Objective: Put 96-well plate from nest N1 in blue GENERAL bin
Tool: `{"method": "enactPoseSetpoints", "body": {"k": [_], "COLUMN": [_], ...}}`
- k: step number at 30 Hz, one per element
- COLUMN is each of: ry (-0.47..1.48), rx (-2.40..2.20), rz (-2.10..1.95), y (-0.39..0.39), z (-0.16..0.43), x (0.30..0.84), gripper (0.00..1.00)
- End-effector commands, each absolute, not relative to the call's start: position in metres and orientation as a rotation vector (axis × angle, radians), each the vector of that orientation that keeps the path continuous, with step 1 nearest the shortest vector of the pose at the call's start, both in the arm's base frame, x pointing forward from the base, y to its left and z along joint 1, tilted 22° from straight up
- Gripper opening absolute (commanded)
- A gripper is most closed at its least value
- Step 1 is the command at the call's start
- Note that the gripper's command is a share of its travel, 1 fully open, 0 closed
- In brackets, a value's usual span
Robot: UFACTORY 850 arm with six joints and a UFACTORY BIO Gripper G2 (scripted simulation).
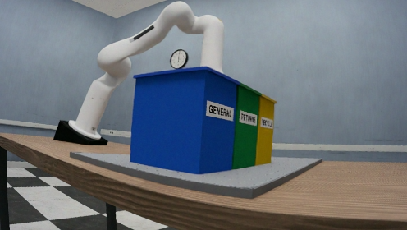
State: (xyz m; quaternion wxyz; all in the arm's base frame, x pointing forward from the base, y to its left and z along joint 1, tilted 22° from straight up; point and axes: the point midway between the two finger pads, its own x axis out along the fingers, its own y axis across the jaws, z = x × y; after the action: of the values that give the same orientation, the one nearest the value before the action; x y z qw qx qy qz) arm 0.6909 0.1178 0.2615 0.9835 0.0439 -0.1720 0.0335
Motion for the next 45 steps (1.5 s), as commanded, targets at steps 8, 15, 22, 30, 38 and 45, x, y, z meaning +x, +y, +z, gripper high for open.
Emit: {"method": "enactPoseSetpoints", "body": {"k": [8,15,22,30,38,45], "ry": [-0.37,-0.37,-0.37,-0.37,-0.37,-0.37], "rx": [0.098,0.098,0.098,0.098,0.098,0.098], "rz": [0.069,0.069,0.069,0.069,0.069,0.069], "y": [0.117,0.116,0.116,0.116,0.115,0.114], "z": [0.269,0.273,0.277,0.278,0.287,0.295], "x": [0.689,0.687,0.686,0.685,0.682,0.679], "gripper": [0.0,0.0,0.0,0.0,0.0,0.0]}}
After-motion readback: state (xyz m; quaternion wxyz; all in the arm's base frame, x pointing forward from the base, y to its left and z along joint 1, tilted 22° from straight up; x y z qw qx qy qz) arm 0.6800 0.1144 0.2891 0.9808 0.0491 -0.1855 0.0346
